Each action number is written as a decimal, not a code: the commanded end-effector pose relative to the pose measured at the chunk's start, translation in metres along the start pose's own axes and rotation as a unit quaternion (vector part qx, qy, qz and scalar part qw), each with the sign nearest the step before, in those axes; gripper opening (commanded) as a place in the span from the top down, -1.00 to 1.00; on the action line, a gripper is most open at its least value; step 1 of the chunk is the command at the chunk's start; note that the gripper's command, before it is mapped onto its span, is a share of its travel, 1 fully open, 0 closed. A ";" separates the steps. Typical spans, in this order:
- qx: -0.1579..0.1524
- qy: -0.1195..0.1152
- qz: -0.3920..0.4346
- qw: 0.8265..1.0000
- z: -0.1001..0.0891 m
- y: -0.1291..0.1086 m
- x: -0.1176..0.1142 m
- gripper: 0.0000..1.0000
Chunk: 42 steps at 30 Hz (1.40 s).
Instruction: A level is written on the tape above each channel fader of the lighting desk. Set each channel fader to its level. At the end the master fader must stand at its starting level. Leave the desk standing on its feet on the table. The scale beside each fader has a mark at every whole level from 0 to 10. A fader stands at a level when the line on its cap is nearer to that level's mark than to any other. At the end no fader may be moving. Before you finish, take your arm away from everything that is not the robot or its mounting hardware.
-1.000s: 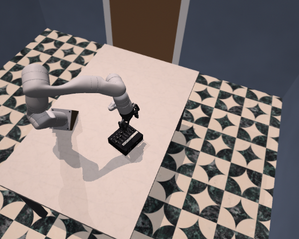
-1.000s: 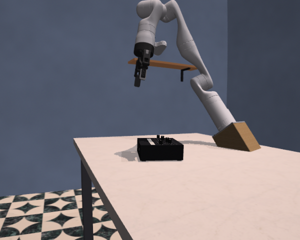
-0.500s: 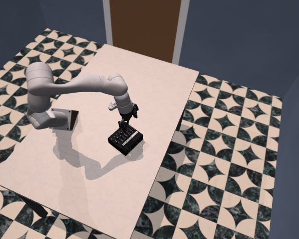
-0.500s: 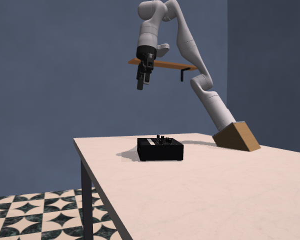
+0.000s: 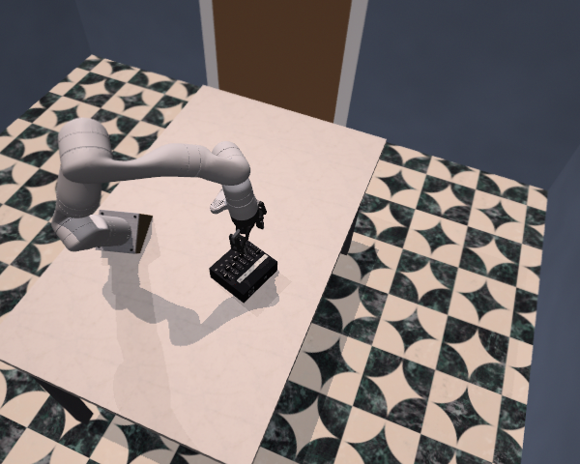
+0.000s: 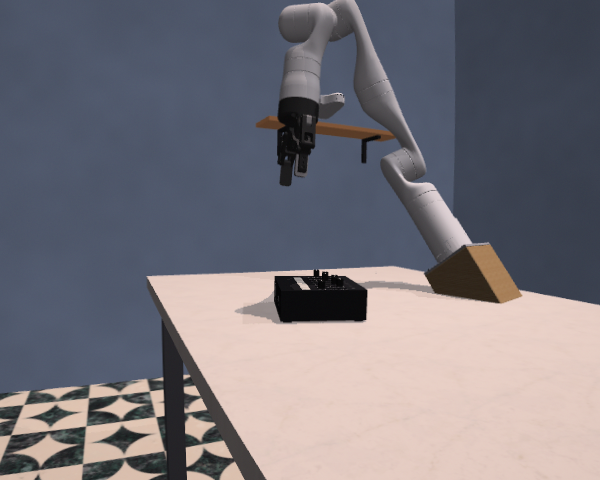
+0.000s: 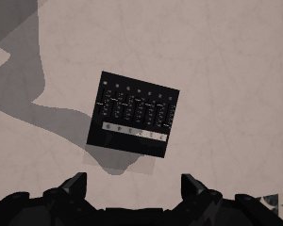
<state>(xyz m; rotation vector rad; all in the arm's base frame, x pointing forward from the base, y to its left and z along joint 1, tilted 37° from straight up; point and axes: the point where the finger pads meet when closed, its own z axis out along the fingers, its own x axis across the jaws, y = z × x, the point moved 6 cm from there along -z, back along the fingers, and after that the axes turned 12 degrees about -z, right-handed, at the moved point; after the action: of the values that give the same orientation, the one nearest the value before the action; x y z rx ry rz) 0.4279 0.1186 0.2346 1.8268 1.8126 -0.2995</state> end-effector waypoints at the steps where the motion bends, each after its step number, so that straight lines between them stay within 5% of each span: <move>1: 0.008 -0.005 -0.008 1.000 0.006 -0.004 0.004 -1.00; 42: 0.039 -0.024 -0.037 0.998 0.029 -0.023 0.018 -1.00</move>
<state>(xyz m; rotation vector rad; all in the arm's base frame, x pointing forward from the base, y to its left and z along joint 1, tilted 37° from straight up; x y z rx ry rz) 0.4130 0.1181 0.1982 1.7948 1.8600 -0.4370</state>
